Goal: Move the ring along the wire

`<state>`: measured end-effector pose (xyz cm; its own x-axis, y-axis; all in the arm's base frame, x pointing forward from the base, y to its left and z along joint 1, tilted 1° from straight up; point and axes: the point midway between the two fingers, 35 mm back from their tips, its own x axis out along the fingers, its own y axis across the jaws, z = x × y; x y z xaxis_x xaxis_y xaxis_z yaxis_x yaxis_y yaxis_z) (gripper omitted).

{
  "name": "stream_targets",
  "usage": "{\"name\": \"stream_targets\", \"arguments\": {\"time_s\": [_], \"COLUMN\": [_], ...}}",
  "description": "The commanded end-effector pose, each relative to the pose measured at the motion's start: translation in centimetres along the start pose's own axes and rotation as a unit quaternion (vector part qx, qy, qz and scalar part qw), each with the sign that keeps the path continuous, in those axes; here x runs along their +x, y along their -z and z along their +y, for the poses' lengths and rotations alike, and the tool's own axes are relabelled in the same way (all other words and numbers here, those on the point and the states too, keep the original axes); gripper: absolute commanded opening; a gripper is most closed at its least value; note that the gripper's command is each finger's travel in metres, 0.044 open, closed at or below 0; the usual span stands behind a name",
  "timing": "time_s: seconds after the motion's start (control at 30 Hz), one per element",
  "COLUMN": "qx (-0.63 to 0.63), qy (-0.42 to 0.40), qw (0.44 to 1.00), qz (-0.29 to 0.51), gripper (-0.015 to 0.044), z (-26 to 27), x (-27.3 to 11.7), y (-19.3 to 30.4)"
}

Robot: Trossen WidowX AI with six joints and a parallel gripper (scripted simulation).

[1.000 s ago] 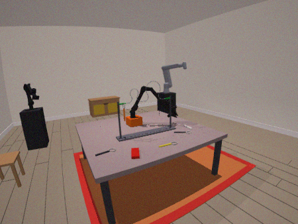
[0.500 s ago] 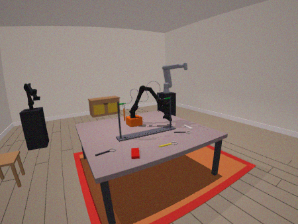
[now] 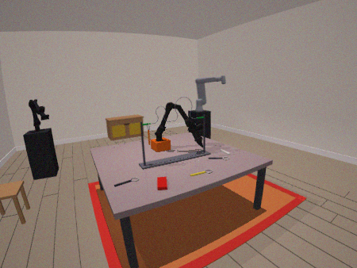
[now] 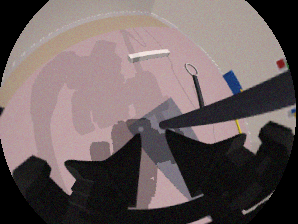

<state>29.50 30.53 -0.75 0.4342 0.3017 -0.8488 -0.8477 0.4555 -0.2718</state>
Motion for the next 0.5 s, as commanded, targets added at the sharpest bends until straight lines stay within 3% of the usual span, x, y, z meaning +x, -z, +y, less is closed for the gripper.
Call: {"name": "stream_targets", "arguments": {"time_s": [0.0, 0.3, 0.47], "qx": [-0.051, -0.164, -0.143], "qy": [0.001, 0.009, 0.021], "qw": [0.999, 0.986, 0.989], "qz": [-0.004, -0.008, -0.006], "gripper": [0.016, 0.016, 0.016], "z": [-0.4, -2.0, -5.3], "x": [-0.1, 0.1, 0.2], "y": [0.4, 2.1, 4.3]}}
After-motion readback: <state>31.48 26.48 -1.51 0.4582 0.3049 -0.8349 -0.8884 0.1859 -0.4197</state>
